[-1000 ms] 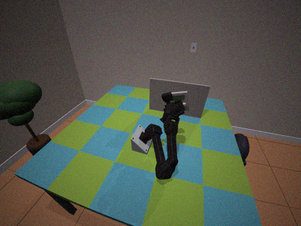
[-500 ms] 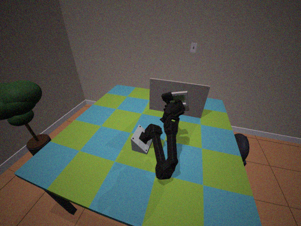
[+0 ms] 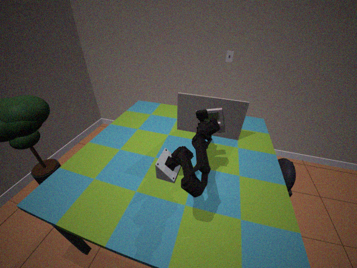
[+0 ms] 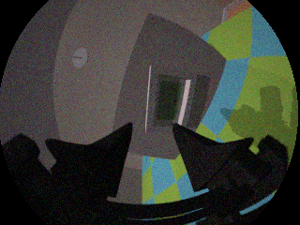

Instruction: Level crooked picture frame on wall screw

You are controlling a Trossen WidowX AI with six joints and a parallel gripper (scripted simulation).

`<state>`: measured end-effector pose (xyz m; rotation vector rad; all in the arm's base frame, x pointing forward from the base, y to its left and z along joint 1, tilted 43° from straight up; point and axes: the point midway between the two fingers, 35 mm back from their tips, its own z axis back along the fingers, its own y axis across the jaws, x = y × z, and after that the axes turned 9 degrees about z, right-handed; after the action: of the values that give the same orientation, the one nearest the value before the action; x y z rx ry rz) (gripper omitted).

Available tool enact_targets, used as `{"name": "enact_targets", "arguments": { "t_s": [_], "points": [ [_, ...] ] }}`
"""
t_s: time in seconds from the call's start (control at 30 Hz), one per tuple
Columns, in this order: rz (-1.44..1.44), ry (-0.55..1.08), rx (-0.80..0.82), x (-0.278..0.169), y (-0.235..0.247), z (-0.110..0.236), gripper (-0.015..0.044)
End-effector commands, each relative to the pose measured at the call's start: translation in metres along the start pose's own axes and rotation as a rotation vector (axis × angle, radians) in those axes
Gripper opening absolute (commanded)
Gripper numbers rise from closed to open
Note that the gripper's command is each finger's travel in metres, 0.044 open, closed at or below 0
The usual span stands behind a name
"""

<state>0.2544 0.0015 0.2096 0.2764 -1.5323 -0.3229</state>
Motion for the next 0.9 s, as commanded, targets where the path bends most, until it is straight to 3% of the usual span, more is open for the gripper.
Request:
{"name": "enact_targets", "arguments": {
  "t_s": [0.0,0.53,0.87],
  "points": [
    [-0.024,-0.001,0.011,-0.001,-0.006,-0.006,0.026],
    [-0.023,-0.001,0.011,0.001,-0.007,-0.007,0.026],
    [-0.023,-0.003,0.012,0.006,-0.004,-0.061,0.026]
  ]
}}
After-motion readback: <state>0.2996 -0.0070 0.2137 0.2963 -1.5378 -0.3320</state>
